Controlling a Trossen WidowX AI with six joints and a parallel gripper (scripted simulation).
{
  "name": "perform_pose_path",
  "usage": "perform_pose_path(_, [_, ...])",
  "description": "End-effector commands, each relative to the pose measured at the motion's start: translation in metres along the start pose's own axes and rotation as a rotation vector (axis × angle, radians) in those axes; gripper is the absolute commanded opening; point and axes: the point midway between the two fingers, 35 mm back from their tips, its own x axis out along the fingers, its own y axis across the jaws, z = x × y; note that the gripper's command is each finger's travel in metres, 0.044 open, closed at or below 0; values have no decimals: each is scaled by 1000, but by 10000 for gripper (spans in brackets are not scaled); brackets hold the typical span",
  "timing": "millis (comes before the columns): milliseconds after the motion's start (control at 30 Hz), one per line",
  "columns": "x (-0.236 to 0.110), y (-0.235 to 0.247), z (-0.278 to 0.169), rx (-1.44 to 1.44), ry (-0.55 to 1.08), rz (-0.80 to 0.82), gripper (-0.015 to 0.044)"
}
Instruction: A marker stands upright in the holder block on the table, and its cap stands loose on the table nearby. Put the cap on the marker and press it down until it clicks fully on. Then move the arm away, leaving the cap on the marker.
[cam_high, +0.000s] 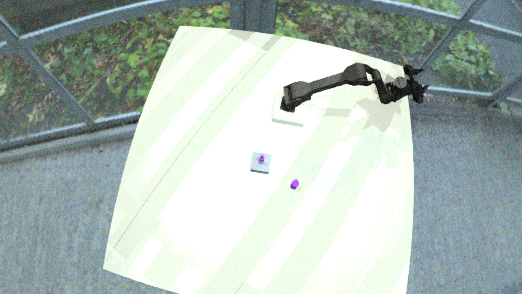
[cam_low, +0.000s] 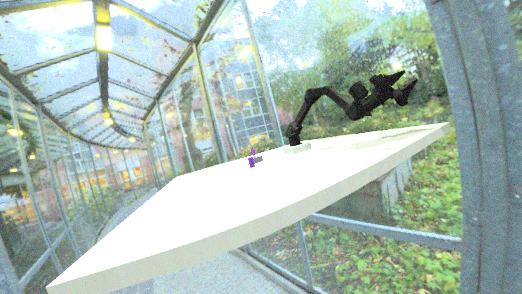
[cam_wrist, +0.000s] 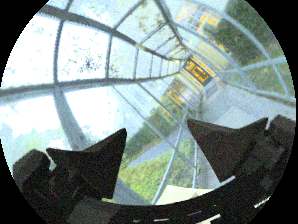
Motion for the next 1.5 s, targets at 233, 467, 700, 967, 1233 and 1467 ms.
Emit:
perform_pose_path(233, [-33,-84,68,-184,30,-281,239])
perform_pose_path(467, [-100,-160,143,-354,110,-588,239])
perform_pose_path(700, [-195,-212,210,-475,243,-888,239])
perform_pose_path(967, [-327,-232,270,-531,458,-1195,239])
perform_pose_path(1233, [-466,-205,304,-484,727,-1433,239])
perform_pose_path(1467, [-577,-145,308,-342,985,-1553,239])
